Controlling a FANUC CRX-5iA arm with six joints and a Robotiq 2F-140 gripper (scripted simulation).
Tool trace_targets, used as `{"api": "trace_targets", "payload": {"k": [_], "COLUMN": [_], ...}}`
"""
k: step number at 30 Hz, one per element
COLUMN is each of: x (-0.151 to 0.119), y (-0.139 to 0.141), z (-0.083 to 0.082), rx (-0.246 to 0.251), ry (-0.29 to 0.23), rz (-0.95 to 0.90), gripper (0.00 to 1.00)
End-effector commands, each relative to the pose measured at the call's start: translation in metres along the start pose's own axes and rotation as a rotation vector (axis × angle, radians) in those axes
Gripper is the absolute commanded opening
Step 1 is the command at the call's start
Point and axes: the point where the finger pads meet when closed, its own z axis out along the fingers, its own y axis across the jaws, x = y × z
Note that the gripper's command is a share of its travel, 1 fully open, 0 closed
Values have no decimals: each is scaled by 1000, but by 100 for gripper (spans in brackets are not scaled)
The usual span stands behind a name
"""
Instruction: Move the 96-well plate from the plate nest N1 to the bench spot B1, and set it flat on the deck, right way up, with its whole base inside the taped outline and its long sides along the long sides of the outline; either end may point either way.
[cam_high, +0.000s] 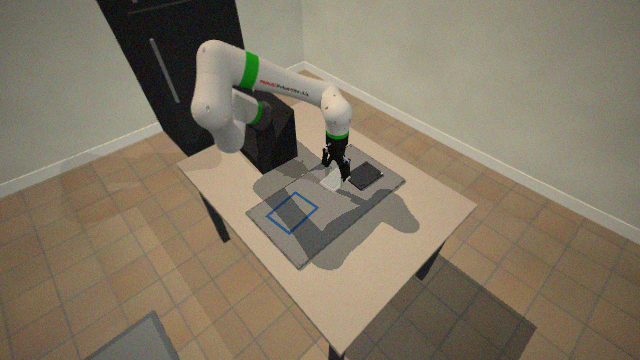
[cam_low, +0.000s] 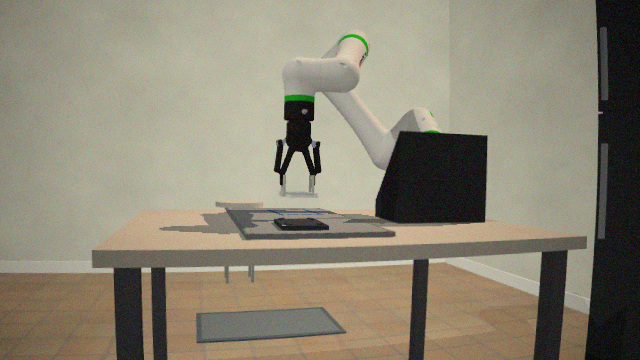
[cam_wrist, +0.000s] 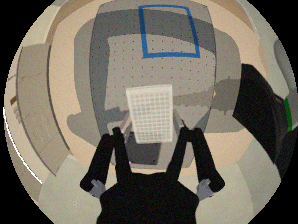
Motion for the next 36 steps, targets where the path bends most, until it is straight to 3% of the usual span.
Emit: {"api": "trace_targets", "payload": {"k": [1, 36], "x": [9, 108], "y": [2, 32], "z": [0, 3], "rx": [1, 1], "ry": [0, 0], "rz": [0, 0], "gripper": [0, 0]}}
